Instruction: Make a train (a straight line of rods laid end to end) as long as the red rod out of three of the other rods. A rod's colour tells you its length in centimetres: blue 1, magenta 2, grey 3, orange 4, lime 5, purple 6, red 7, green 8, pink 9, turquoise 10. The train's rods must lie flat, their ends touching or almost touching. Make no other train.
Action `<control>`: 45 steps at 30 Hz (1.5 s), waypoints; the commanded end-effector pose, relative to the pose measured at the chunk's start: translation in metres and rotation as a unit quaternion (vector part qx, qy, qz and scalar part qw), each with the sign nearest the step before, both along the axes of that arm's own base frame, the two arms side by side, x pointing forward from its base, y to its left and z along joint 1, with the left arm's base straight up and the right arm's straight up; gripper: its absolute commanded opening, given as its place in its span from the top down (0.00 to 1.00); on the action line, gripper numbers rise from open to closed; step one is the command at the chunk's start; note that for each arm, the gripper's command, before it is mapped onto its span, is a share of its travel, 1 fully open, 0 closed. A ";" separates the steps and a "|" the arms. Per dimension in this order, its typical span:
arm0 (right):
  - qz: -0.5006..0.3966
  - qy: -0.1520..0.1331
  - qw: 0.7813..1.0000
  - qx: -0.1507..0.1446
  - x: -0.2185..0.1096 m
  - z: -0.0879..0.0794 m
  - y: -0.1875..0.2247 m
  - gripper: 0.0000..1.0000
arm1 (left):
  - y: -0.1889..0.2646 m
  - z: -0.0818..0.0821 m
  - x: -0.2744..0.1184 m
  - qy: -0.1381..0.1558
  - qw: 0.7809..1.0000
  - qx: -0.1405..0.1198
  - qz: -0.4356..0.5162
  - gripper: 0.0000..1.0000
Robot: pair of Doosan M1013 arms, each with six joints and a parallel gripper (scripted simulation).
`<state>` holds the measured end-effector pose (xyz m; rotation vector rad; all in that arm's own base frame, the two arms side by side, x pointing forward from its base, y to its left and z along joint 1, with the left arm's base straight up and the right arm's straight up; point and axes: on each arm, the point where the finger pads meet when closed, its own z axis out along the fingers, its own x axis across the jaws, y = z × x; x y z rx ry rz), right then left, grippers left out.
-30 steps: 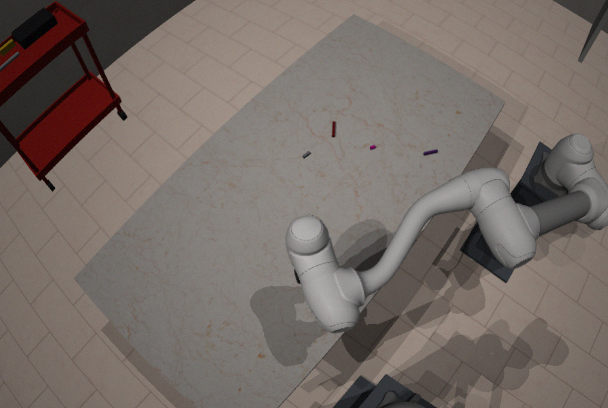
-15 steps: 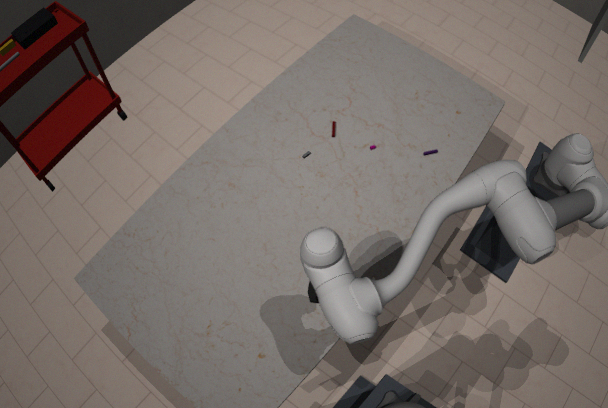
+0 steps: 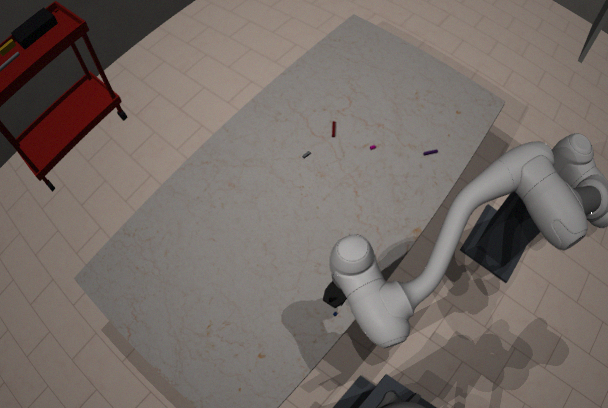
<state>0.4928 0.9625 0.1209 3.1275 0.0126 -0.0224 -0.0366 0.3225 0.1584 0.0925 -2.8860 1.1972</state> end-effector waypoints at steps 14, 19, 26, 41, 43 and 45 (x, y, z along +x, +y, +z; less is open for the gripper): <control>-0.023 -0.008 1.000 0.008 -0.004 0.001 -0.002 0.76 | 0.000 0.000 0.000 0.000 1.000 0.000 0.000 0.00; -0.023 -0.008 1.000 0.008 -0.004 -0.004 -0.002 0.76 | 0.000 0.000 0.000 0.000 1.000 0.000 0.000 0.00; -0.023 -0.008 1.000 0.008 -0.004 -0.019 -0.002 0.76 | 0.000 0.000 0.000 0.000 1.000 0.000 0.000 0.00; -0.023 -0.008 1.000 0.008 -0.004 -0.074 -0.002 0.76 | 0.000 0.000 0.000 0.000 1.000 0.000 0.000 0.00; -0.023 -0.008 1.000 0.008 -0.004 -0.079 -0.002 0.76 | 0.000 0.000 0.000 0.000 1.000 0.000 0.000 0.00; -0.023 -0.008 1.000 0.008 -0.004 -0.083 -0.002 0.76 | 0.000 0.000 0.000 0.000 1.000 0.000 0.000 0.00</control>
